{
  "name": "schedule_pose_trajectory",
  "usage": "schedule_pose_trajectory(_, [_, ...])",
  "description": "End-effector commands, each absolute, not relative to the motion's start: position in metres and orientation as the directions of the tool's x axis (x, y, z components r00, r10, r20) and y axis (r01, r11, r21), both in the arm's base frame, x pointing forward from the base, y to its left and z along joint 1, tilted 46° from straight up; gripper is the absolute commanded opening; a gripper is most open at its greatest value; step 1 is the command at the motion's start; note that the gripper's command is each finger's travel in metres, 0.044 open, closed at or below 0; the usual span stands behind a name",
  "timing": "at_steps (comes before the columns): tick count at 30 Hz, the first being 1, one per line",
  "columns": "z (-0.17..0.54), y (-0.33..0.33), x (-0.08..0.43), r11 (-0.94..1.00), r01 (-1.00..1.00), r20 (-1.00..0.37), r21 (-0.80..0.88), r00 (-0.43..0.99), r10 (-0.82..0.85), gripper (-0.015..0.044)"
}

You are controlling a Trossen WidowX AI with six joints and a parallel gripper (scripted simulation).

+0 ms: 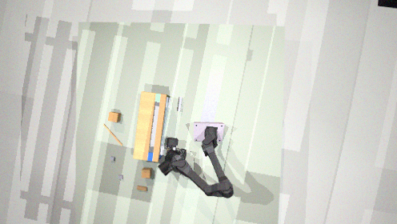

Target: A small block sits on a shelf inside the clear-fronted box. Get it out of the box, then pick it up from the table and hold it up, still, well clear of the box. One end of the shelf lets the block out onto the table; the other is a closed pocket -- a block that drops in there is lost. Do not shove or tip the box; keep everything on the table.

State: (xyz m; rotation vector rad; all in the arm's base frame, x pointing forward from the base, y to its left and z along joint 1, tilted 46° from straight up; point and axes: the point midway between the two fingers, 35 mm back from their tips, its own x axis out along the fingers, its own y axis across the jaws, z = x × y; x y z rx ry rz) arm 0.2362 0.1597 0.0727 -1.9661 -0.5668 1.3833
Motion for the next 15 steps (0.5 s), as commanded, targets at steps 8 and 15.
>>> schedule_pose_trajectory(8, [0.0663,0.1644,0.2341,-0.689,-0.033,-0.655,-0.724,0.347,0.671,0.0154])
schedule_pose_trajectory(15, [0.068,0.1623,0.2348,-0.69,-0.033,-0.656,-0.723,0.346,0.671,0.0009])
